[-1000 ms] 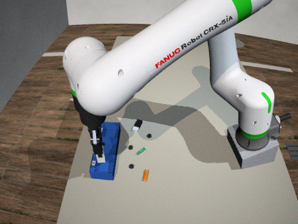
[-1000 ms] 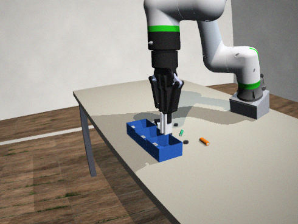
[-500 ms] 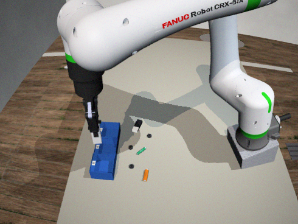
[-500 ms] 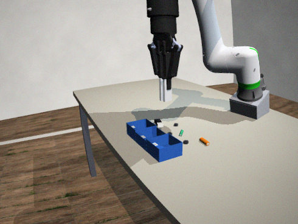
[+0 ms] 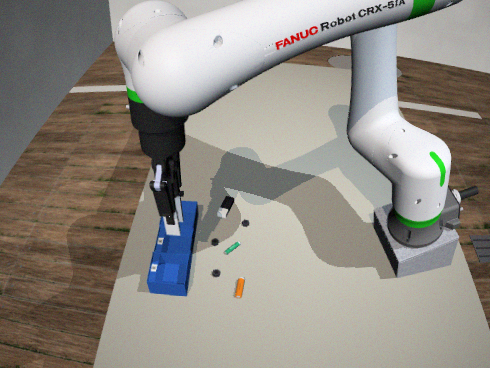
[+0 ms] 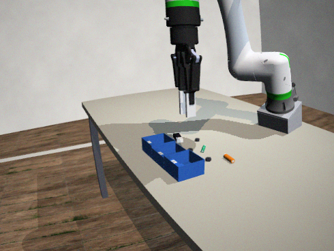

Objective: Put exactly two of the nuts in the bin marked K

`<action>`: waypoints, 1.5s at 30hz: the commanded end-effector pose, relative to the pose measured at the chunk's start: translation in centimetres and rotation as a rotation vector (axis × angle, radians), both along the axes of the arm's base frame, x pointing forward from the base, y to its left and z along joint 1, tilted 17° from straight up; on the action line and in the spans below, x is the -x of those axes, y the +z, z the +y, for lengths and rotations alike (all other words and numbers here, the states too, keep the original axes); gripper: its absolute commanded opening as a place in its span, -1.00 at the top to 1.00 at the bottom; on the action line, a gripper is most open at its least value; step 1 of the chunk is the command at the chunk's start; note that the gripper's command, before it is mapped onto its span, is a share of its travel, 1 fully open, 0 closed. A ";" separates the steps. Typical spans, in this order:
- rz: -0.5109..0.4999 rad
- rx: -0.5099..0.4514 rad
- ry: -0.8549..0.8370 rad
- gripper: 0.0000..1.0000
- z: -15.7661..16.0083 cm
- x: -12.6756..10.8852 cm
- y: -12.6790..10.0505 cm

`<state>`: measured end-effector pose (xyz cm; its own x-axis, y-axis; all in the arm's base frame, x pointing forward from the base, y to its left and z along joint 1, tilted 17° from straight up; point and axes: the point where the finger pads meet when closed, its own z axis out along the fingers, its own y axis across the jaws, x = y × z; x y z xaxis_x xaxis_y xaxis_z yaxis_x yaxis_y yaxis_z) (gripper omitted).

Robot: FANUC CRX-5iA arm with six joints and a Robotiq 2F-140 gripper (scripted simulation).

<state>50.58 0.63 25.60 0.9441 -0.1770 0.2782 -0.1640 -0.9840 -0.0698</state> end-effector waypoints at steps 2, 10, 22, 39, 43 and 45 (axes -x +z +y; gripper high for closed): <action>-0.006 -0.049 -0.175 0.63 -1.6 0.9 -2.1; 0.000 -0.128 -0.431 0.63 -5.4 3.2 -7.1; -0.003 -0.144 -0.489 0.63 -8.4 5.1 -11.0; -0.003 -0.144 -0.489 0.63 -8.2 5.0 -10.9; -0.003 -0.144 -0.489 0.63 -8.2 5.0 -10.9; -0.003 -0.144 -0.489 0.63 -8.2 5.0 -10.9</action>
<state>45.58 -7.60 14.64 0.7404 -0.6347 0.2212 -0.6026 -0.7726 -0.1999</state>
